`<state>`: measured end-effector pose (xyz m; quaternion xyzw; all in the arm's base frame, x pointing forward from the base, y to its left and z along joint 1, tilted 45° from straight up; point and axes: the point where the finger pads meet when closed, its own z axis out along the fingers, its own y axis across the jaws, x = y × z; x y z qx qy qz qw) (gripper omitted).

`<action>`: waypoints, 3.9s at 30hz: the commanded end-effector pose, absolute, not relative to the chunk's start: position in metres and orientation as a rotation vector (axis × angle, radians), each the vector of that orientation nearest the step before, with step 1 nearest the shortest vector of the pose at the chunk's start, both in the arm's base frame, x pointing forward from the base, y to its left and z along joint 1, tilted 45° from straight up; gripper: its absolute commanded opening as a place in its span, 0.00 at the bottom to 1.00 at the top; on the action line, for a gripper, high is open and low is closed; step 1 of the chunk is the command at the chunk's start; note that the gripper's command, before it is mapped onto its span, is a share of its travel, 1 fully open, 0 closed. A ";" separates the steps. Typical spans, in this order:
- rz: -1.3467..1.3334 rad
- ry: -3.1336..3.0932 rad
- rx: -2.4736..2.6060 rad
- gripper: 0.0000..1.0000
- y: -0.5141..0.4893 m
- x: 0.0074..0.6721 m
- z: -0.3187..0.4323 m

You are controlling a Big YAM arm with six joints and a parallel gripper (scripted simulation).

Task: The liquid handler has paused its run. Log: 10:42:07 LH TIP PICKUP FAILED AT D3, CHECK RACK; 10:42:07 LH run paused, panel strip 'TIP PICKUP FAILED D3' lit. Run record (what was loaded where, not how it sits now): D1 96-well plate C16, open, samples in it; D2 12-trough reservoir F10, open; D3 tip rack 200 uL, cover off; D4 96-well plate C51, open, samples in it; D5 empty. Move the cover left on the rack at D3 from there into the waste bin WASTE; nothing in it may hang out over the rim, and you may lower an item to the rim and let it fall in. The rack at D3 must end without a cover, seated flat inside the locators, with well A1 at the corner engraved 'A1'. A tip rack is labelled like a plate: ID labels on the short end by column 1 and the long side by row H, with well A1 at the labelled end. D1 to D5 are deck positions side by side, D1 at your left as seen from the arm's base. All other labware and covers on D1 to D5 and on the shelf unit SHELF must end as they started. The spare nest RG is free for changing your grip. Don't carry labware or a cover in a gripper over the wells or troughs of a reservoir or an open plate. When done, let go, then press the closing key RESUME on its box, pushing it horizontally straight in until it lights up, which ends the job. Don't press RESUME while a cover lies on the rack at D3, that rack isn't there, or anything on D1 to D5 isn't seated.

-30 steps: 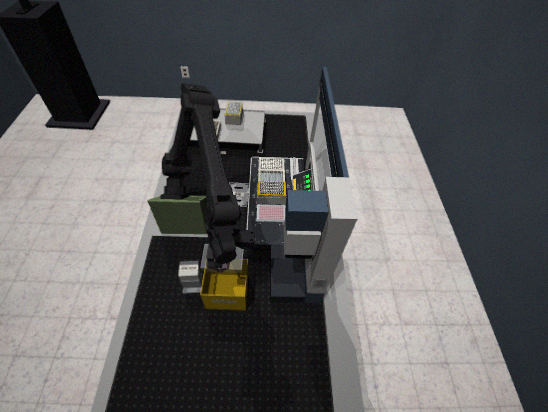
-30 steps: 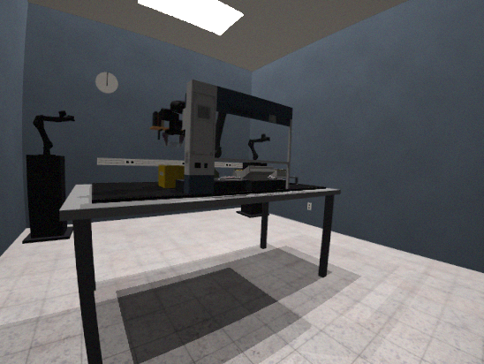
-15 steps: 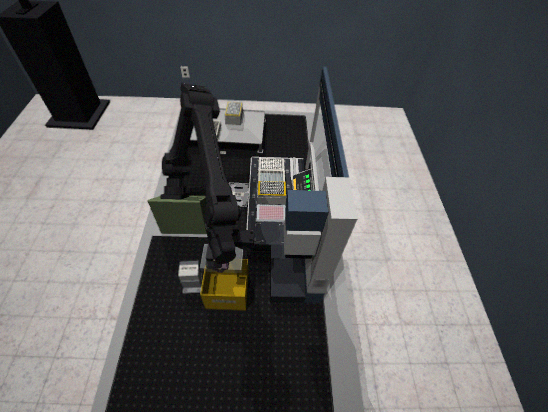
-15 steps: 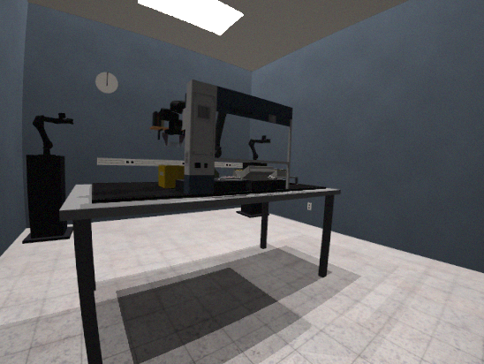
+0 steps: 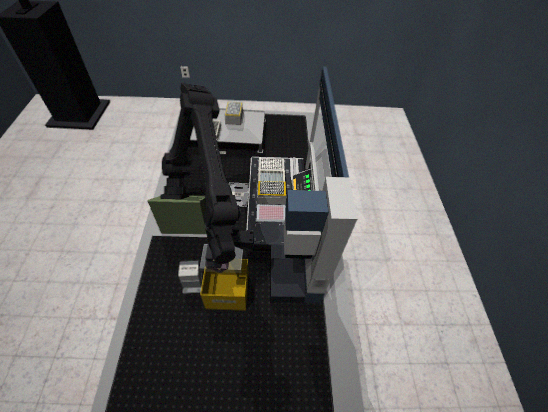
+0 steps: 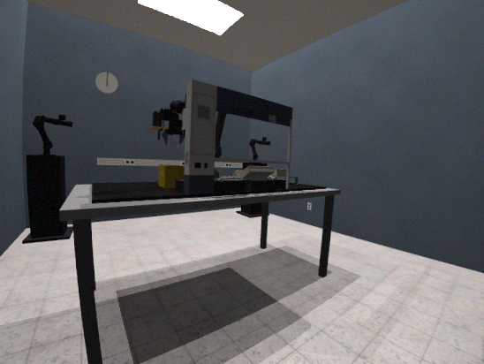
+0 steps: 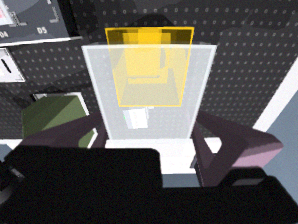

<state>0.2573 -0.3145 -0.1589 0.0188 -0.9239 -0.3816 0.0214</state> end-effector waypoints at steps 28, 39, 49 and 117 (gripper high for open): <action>-1.177 -2.861 0.063 0.00 -0.304 0.260 -0.174; -1.178 -2.862 0.060 0.00 -0.294 0.260 -0.185; -1.177 -2.864 0.058 0.00 -0.284 0.258 -0.197; -1.146 -2.902 0.069 0.00 -0.249 0.262 -0.243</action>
